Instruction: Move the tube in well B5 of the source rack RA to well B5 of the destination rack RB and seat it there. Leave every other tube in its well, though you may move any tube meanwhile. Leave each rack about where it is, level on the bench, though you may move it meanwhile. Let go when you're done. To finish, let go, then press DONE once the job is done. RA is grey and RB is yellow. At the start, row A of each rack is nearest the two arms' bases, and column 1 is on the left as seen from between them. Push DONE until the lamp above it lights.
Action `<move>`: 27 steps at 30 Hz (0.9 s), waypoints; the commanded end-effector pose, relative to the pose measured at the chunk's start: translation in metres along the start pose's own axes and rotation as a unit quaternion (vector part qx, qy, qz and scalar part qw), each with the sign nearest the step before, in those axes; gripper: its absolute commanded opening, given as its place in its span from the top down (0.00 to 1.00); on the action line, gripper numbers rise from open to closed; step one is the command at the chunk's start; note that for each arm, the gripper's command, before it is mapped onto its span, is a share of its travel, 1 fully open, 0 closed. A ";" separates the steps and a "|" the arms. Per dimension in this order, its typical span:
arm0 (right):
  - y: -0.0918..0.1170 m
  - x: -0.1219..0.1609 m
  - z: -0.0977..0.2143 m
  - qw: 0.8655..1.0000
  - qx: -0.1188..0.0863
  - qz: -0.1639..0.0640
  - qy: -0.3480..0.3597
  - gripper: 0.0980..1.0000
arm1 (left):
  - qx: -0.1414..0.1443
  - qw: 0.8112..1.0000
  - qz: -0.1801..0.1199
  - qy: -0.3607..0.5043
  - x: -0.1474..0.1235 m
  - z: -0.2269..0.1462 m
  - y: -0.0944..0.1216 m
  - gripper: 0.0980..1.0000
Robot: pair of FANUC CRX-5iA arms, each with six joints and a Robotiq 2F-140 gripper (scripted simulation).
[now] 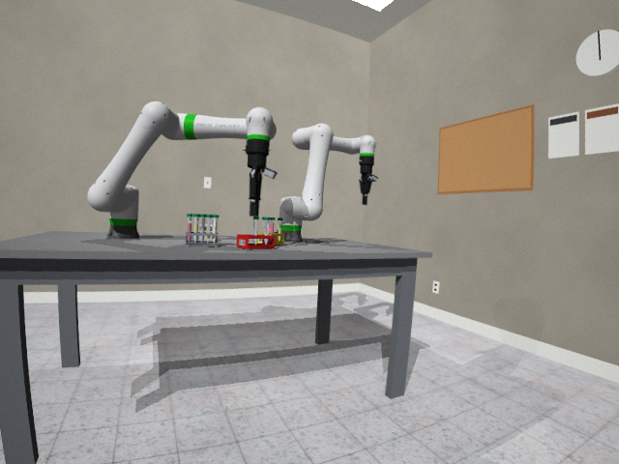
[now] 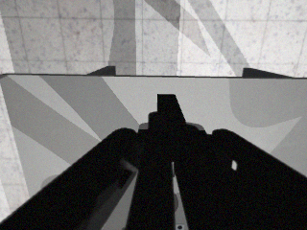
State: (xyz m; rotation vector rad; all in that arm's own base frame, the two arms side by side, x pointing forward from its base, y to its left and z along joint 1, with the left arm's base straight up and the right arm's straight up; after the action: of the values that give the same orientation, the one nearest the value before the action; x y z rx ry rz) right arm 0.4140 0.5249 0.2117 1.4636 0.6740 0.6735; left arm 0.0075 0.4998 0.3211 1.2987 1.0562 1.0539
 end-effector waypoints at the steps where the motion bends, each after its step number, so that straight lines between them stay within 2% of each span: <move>1: 0.001 0.000 0.000 1.000 0.000 0.001 0.000 0.80 | 0.000 1.000 0.001 0.000 0.000 0.000 0.001 1.00; 27: -0.009 0.000 0.000 1.000 0.000 0.001 0.000 0.80 | 0.000 1.000 0.001 0.000 0.000 0.000 0.001 1.00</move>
State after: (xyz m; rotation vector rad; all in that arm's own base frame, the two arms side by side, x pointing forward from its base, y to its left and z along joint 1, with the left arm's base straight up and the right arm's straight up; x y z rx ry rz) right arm 0.4139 0.5249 0.2019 1.4635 0.6741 0.6733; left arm 0.0075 0.4998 0.3211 1.2987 1.0562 1.0539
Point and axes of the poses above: on each arm, the point where the finger pads meet when closed, its own y axis back along the fingers, its own z axis across the jaws, x = y × z, the point moved 5 cm from there along y, back along the fingers, and after that the axes turned 11 degrees about -y, right-handed, at the moved point
